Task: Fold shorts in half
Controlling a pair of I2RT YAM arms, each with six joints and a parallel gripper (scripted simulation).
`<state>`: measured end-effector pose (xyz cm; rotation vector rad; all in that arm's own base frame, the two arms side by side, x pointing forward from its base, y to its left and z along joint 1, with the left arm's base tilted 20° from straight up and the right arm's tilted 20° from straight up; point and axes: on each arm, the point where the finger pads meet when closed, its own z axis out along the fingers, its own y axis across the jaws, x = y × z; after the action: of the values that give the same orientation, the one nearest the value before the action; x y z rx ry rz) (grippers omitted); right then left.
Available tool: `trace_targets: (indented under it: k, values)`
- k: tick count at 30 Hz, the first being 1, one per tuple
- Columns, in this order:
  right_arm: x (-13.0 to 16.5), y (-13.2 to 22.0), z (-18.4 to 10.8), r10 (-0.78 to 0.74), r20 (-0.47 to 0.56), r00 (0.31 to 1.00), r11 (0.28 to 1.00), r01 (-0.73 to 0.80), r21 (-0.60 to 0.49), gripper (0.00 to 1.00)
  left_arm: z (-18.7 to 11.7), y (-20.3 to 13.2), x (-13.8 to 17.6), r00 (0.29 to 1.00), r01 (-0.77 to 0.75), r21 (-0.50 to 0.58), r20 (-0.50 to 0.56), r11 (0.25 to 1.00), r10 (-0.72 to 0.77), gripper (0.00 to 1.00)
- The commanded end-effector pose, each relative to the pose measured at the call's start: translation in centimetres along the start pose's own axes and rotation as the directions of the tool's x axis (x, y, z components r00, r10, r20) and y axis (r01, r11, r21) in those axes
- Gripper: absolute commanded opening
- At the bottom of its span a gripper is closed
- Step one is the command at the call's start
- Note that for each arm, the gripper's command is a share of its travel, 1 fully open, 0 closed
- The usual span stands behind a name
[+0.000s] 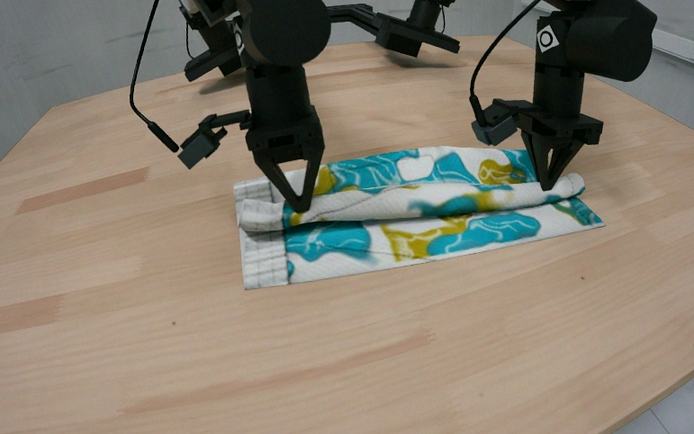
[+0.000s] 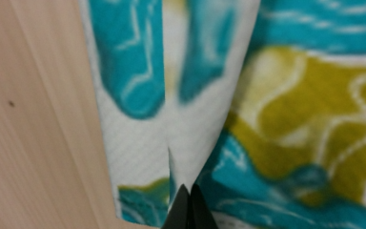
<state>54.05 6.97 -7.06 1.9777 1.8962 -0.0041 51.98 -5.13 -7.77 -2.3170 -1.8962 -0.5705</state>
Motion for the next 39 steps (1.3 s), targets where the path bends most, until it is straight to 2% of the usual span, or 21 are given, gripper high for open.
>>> trace_targets:
  k: [1,2,4,6,7,8,10,11,12,14,15,17,21,22,29,30,32,38,39]
  values:
    - [-0.8,1.6,1.7,0.012,0.008,1.000,0.998,-0.011,-0.067,0.00,-4.0,2.9,0.4,1.000,0.018,-0.091,-0.010,0.996,-0.019,0.00]
    - [-1.2,1.7,0.6,0.020,0.011,1.000,0.998,-0.019,-0.055,0.00,-3.6,2.7,1.3,1.000,0.026,-0.080,-0.013,0.996,-0.027,0.00]
    - [-1.2,1.7,0.6,0.020,0.011,1.000,0.998,-0.019,-0.055,0.00,-3.6,2.7,1.3,1.000,0.026,-0.080,-0.013,0.996,-0.027,0.00]
    - [-1.7,4.1,-1.9,0.043,-0.006,0.999,0.992,-0.043,-0.122,0.00,-3.8,2.8,1.3,1.000,0.028,-0.085,-0.012,0.996,-0.029,0.00]
    - [-1.7,3.7,-1.6,0.040,-0.002,0.999,0.993,-0.040,-0.110,0.00,-2.5,3.0,1.6,1.000,0.015,-0.109,-0.018,0.994,-0.017,0.00]
    - [-1.7,3.8,-1.5,0.041,-0.003,0.999,0.993,-0.041,-0.114,0.00,-0.2,1.9,0.9,1.000,-0.005,-0.071,-0.018,0.997,0.004,0.00]
    - [-1.7,3.8,-1.5,0.041,-0.003,0.999,0.993,-0.041,-0.114,0.00,0.8,1.8,0.6,1.000,-0.018,-0.072,-0.018,0.997,0.016,0.00]
    - [-1.0,2.7,1.7,0.034,0.002,0.999,0.995,-0.034,-0.090,0.00,1.1,1.8,0.6,1.000,-0.022,-0.076,-0.019,0.997,0.021,0.00]
    - [-1.0,3.0,1.7,0.039,-0.001,0.999,0.994,-0.039,-0.100,0.00,0.9,2.3,0.8,1.000,-0.022,-0.093,-0.020,0.995,0.020,0.00]
    - [-1.0,3.2,2.2,0.044,-0.004,0.999,0.993,-0.044,-0.108,0.00,-2.1,3.7,1.8,1.000,0.010,-0.126,-0.019,0.992,-0.013,0.00]
    - [-1.0,3.0,2.3,0.042,-0.001,0.999,0.994,-0.042,-0.100,0.00,-2.3,4.0,1.9,1.000,0.015,-0.137,-0.019,0.990,-0.018,0.00]
    - [-1.4,3.1,1.1,0.042,0.001,0.999,0.995,-0.042,-0.094,0.00,-1.3,3.3,1.6,1.000,0.008,-0.113,-0.019,0.994,-0.010,0.00]
    - [-1.6,3.1,0.9,0.044,0.002,0.999,0.995,-0.043,-0.091,0.00,-1.4,3.5,1.7,1.000,0.010,-0.119,-0.019,0.993,-0.013,0.00]
    - [-1.6,2.8,1.1,0.042,0.004,0.999,0.996,-0.041,-0.084,0.14,-1.3,3.4,1.7,1.000,0.010,-0.115,-0.019,0.993,-0.012,0.14]
    - [-1.3,3.0,0.8,0.038,0.001,0.999,0.995,-0.038,-0.091,0.14,-1.6,3.5,0.8,1.000,-0.002,-0.120,-0.010,0.993,0.001,0.14]
    - [-1.3,2.1,2.5,0.029,0.010,1.000,0.998,-0.028,-0.059,0.14,0.4,2.1,0.2,1.000,-0.020,-0.065,-0.008,0.998,0.020,0.14]
    - [-1.3,2.2,2.5,0.029,0.007,1.000,0.998,-0.028,-0.057,0.14,0.5,2.3,0.6,1.000,-0.014,-0.062,-0.008,0.998,0.014,0.14]
    - [-1.1,2.6,2.5,0.029,0.000,1.000,0.998,-0.028,-0.056,0.14,0.1,3.1,0.9,1.000,-0.006,-0.072,-0.006,0.997,0.005,0.14]
    - [-1.1,2.6,2.5,0.029,0.000,1.000,0.998,-0.028,-0.056,0.14,-0.7,3.6,0.4,1.000,-0.015,-0.089,-0.005,0.996,0.014,0.14]
